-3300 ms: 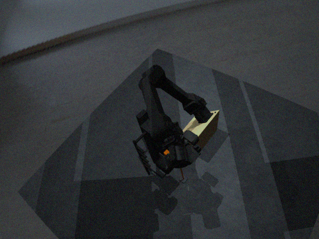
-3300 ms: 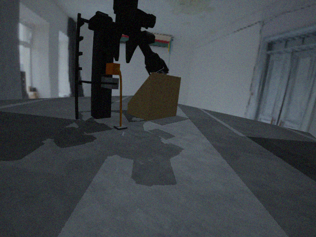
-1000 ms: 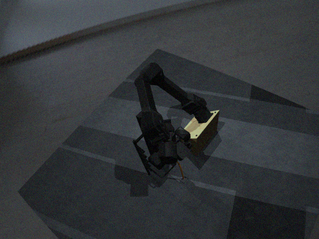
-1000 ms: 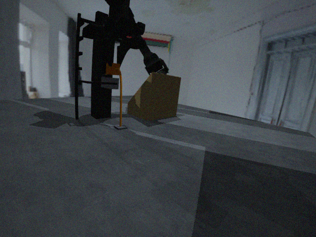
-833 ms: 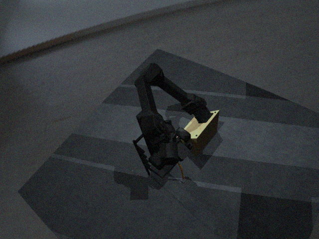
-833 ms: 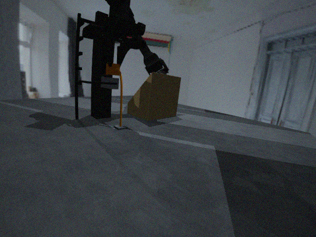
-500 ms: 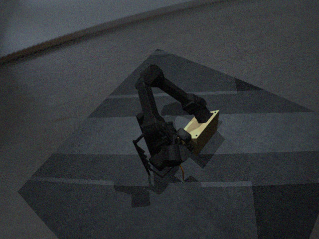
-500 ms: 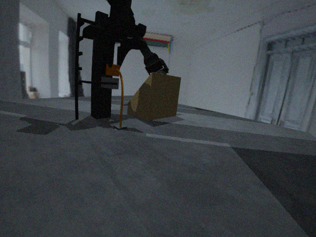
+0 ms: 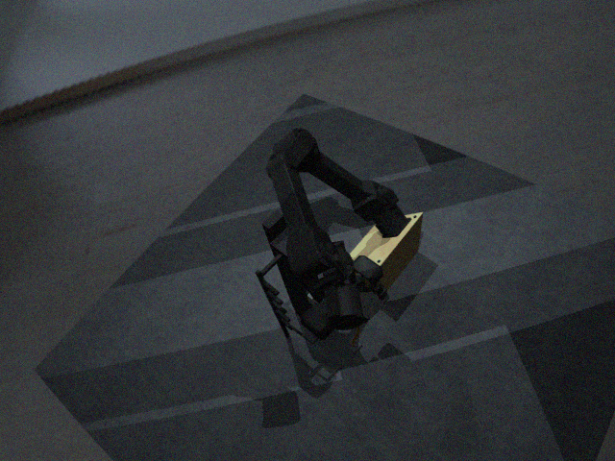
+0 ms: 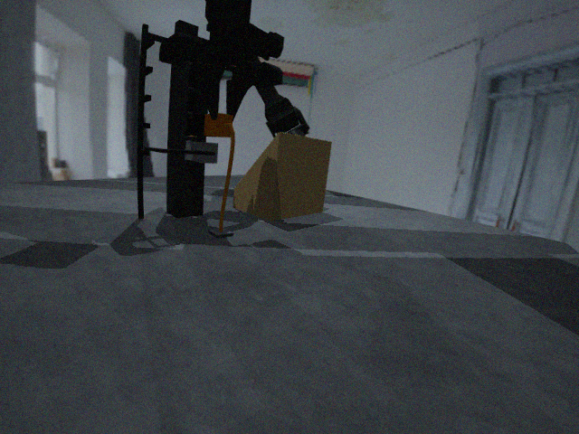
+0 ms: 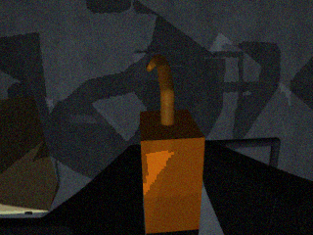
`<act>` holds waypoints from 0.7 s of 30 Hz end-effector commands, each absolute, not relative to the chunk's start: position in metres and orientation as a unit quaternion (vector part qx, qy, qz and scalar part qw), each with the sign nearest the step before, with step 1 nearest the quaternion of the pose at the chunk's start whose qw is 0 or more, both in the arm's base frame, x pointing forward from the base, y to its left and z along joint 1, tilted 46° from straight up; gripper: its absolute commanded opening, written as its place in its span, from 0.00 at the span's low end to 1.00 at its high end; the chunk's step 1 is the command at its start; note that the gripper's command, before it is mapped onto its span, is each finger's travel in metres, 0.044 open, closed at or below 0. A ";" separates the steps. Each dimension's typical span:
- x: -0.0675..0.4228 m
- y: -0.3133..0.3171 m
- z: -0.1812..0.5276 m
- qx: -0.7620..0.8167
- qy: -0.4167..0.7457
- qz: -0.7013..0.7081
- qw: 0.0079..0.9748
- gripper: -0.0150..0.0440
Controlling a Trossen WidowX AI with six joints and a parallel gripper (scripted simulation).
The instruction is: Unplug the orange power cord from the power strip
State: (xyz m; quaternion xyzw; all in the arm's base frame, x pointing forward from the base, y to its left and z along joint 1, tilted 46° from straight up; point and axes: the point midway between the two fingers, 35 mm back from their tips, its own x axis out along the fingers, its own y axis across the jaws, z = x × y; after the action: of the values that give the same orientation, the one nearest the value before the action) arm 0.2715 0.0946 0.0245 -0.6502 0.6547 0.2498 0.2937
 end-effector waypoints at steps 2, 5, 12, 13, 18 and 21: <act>0.272 0.092 0.027 -0.652 0.653 0.249 0.294 0.65; 0.272 0.092 0.027 -0.652 0.653 0.249 0.294 0.79; 0.276 0.126 0.006 -0.652 0.653 0.250 0.295 1.00; 0.276 0.135 -0.001 -0.651 0.653 0.250 0.295 1.00; 0.275 0.143 -0.007 -0.651 0.653 0.250 0.295 1.00; 0.275 0.143 -0.007 -0.651 0.653 0.250 0.295 1.00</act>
State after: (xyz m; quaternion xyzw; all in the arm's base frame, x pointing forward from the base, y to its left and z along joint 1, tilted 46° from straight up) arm 0.2749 0.1404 -0.0039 -0.6557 0.6490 0.2507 0.2932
